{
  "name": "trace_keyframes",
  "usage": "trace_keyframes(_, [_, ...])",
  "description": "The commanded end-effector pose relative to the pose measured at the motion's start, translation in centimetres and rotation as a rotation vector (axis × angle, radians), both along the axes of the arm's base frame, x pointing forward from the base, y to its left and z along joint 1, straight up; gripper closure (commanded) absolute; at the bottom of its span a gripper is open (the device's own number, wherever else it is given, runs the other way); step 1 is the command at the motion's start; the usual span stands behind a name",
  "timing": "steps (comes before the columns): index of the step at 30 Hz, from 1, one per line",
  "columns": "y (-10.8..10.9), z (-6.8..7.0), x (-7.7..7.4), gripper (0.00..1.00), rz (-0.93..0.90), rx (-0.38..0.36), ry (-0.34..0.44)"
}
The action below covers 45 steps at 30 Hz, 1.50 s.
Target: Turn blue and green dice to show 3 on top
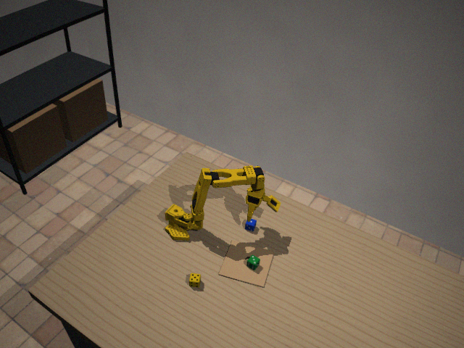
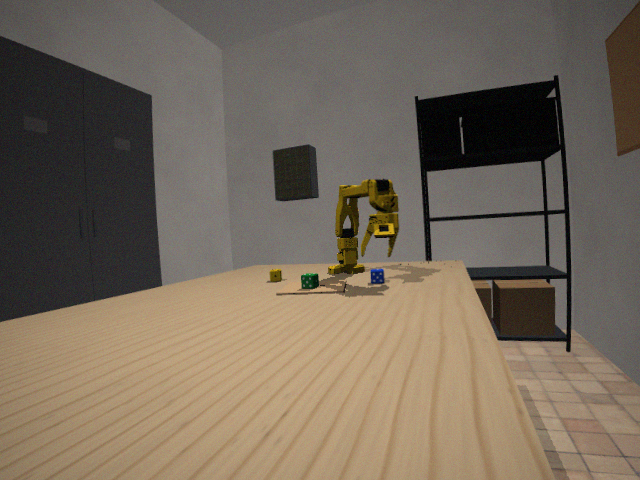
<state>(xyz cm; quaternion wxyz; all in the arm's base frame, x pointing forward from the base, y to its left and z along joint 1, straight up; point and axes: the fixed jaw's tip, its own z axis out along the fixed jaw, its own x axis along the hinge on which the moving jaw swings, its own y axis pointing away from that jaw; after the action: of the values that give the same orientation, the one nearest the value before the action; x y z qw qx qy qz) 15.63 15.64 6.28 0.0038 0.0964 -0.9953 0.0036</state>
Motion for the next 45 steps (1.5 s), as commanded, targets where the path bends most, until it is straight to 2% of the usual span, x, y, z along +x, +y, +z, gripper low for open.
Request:
trace_keyframes(1, [0.5, 0.6, 0.2, 0.65, 0.002, 0.03, -0.03])
trace_keyframes(2, [0.6, 0.2, 0.3, 0.65, 0.0, 0.034, -0.034])
trace_keyframes(27, [0.6, -0.1, 0.4, 0.65, 0.0, 0.034, -0.034])
trace_keyframes(35, [0.7, -0.8, 0.4, 0.65, 0.0, 0.034, -0.034])
trace_keyframes(45, [0.7, -2.5, 0.5, 0.65, 0.0, 0.034, -0.034])
